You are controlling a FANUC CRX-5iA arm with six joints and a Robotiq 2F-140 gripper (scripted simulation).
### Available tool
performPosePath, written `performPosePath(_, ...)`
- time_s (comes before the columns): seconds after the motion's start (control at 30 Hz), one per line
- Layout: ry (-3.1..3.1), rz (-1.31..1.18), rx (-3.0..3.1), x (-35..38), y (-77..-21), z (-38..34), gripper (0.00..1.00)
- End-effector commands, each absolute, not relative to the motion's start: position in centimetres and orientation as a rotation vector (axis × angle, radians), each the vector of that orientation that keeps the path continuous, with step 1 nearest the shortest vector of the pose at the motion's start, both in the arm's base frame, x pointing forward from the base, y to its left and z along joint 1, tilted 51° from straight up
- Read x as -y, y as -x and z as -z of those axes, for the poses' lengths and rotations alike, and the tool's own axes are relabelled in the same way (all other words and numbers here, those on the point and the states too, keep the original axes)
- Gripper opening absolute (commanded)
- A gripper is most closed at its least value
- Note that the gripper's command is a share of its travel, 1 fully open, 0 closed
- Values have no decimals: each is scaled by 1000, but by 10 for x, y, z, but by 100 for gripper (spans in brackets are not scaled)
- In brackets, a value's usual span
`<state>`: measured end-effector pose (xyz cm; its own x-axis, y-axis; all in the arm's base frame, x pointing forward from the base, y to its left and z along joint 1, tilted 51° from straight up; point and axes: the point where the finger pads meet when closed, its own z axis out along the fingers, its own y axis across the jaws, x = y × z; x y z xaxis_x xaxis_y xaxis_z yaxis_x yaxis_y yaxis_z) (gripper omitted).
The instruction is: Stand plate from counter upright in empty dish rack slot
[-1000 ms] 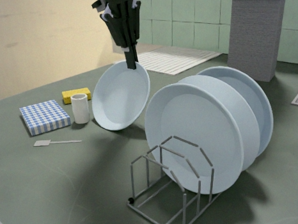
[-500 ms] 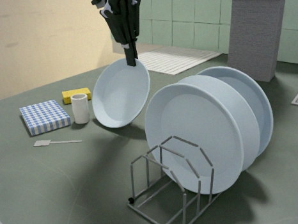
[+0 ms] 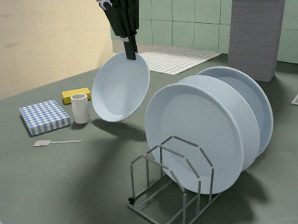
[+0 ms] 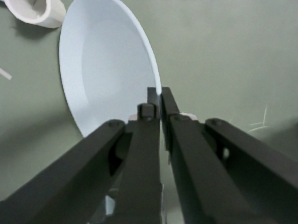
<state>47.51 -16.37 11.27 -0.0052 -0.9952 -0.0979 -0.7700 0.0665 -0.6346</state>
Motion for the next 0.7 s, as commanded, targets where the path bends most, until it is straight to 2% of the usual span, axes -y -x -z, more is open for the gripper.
performPosePath(0.0,1753,560,-1825,164,-469,-118,10)
performPosePath(0.67,1753,560,-1825,167,-439,-143,10)
